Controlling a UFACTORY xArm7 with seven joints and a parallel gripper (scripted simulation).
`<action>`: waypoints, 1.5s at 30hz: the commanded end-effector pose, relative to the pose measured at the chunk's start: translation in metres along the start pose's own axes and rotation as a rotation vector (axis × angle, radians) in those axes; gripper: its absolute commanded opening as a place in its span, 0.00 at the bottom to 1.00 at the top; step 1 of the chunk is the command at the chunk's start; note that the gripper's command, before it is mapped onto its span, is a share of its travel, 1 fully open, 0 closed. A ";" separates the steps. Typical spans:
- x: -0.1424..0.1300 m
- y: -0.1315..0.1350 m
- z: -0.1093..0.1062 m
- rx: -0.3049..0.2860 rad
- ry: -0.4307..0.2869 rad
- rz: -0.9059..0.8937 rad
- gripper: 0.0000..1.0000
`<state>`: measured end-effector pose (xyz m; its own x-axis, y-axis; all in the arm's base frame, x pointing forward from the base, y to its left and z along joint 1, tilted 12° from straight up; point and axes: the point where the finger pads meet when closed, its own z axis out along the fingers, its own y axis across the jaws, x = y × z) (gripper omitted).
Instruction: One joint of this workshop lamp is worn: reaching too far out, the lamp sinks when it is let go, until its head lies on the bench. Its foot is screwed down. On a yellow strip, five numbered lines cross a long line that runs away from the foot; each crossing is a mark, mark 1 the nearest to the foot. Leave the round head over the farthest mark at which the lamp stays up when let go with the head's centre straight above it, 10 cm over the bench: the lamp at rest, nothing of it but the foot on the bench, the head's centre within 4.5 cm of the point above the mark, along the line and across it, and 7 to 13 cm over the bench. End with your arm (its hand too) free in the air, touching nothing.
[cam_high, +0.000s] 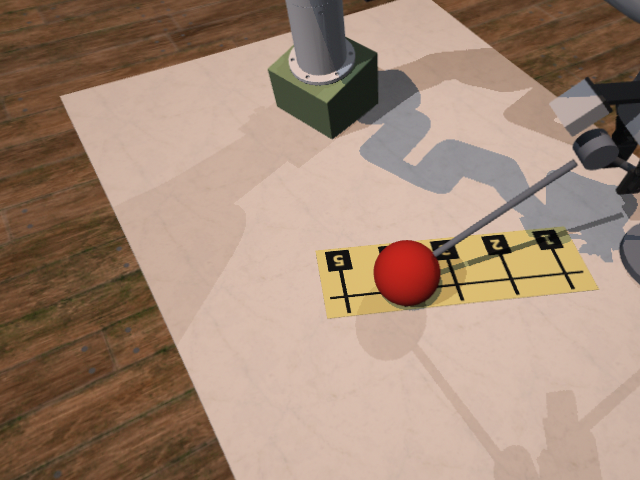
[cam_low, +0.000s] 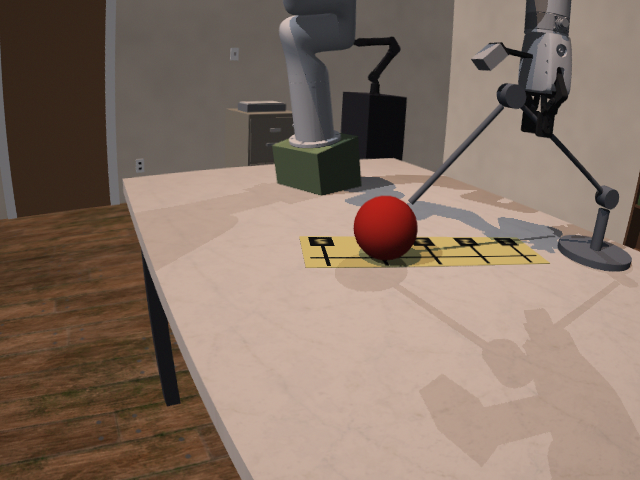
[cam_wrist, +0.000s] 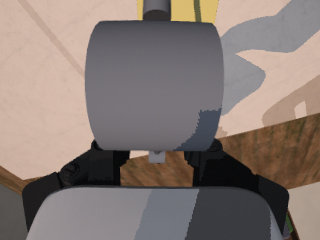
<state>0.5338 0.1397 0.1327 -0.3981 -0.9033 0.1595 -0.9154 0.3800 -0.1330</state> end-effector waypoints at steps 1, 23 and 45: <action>-0.001 -0.001 -0.002 0.004 -0.003 0.000 0.00; -0.001 -0.001 -0.002 0.004 -0.003 0.000 0.00; -0.019 -0.001 -0.027 0.004 -0.003 0.000 0.00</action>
<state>0.5385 0.1585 0.1524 -0.3987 -0.9027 0.1619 -0.9152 0.3805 -0.1326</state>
